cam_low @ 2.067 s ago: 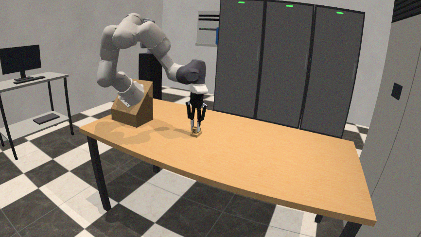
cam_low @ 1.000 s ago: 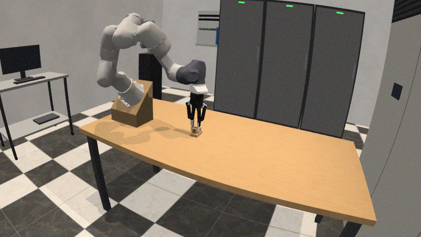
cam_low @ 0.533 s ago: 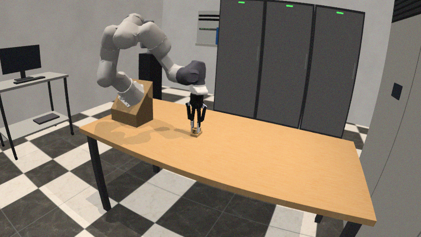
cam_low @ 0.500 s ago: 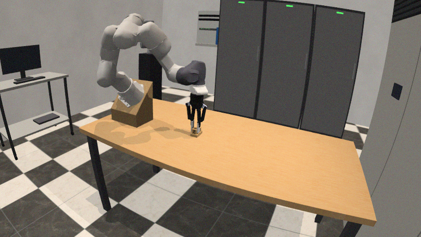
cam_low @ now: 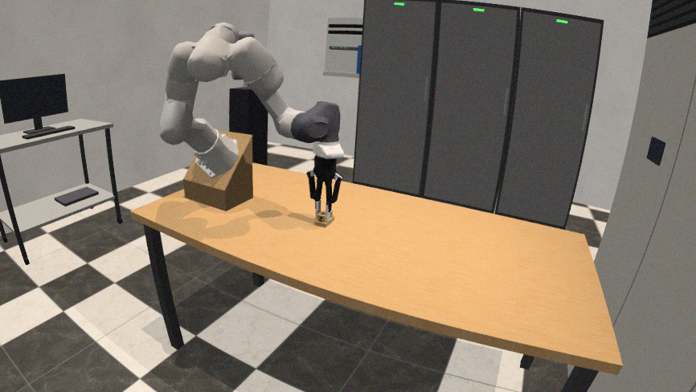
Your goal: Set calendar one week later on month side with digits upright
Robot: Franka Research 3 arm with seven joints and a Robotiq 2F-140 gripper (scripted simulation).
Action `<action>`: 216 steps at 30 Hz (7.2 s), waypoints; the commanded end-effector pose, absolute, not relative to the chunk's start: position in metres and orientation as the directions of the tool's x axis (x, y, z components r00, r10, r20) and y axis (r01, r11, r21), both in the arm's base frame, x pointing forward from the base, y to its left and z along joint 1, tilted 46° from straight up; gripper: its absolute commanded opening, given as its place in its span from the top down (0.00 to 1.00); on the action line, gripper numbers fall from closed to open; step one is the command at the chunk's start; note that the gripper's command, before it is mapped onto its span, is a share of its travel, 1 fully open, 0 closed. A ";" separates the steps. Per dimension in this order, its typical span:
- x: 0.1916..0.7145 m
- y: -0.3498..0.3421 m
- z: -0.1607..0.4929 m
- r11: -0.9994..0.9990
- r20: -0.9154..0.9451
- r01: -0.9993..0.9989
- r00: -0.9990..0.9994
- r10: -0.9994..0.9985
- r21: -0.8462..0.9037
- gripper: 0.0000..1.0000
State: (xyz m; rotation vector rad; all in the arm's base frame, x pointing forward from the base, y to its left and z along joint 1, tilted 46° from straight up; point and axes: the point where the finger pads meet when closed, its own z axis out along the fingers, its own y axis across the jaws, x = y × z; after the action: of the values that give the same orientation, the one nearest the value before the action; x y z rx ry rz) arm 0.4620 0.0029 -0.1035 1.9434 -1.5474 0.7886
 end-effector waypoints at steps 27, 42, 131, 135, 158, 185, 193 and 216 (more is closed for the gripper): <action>0.464 0.002 -0.104 -0.203 0.722 -0.978 0.170 -0.671 0.042 0.83; 0.464 0.002 -0.104 -0.203 0.722 -0.978 0.170 -0.671 0.042 0.83; 0.454 0.060 -0.048 -0.203 0.722 -0.978 0.170 -0.671 0.042 0.71; 0.453 0.063 -0.045 -0.203 0.722 -0.978 0.170 -0.671 0.042 0.71; 0.453 0.066 -0.042 -0.203 0.722 -0.978 0.170 -0.671 0.042 0.00; 0.447 0.099 -0.010 -0.203 0.722 -0.978 0.170 -0.671 0.042 0.00; 0.446 0.106 -0.003 -0.203 0.722 -0.978 0.170 -0.671 0.042 0.00; 0.446 0.106 -0.003 -0.203 0.722 -0.978 0.170 -0.671 0.042 0.00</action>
State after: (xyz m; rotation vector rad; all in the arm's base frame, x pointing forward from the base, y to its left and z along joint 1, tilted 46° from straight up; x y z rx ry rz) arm 0.4465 0.1047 -0.0038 1.9410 -1.5538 0.7937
